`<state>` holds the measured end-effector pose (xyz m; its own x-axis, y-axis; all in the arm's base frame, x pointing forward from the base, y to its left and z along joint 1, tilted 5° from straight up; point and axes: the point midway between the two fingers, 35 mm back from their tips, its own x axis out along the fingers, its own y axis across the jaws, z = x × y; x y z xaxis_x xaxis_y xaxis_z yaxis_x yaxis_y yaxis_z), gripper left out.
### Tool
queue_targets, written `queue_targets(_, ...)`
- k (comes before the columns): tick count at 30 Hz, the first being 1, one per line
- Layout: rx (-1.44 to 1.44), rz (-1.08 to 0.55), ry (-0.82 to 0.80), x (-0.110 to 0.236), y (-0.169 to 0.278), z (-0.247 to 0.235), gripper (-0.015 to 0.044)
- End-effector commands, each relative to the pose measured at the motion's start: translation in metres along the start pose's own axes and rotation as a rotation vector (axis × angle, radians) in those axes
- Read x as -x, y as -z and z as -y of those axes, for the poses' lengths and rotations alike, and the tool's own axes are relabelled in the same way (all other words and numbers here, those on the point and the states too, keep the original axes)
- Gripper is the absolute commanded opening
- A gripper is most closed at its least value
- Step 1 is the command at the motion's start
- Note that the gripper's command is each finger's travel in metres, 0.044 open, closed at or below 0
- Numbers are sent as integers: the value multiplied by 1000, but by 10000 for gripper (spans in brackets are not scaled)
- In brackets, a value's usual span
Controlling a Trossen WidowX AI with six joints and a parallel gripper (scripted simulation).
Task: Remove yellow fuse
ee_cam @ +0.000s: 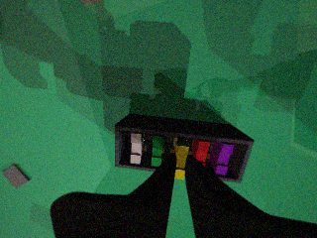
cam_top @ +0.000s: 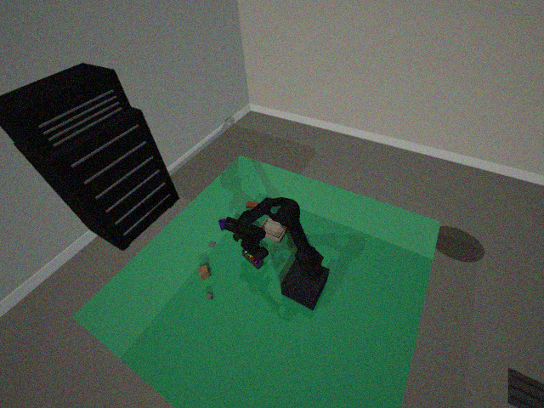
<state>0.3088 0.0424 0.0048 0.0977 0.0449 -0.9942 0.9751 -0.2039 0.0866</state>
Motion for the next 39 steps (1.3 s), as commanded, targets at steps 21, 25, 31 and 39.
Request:
queue_targets(21,-2,-3,-2,13,0,-1,0)
queue_targets(25,-2,-3,-3,15,0,-1,0)
queue_targets(31,-3,-3,-3,18,0,0,0)
queue_targets(39,-3,-3,-3,22,0,0,0)
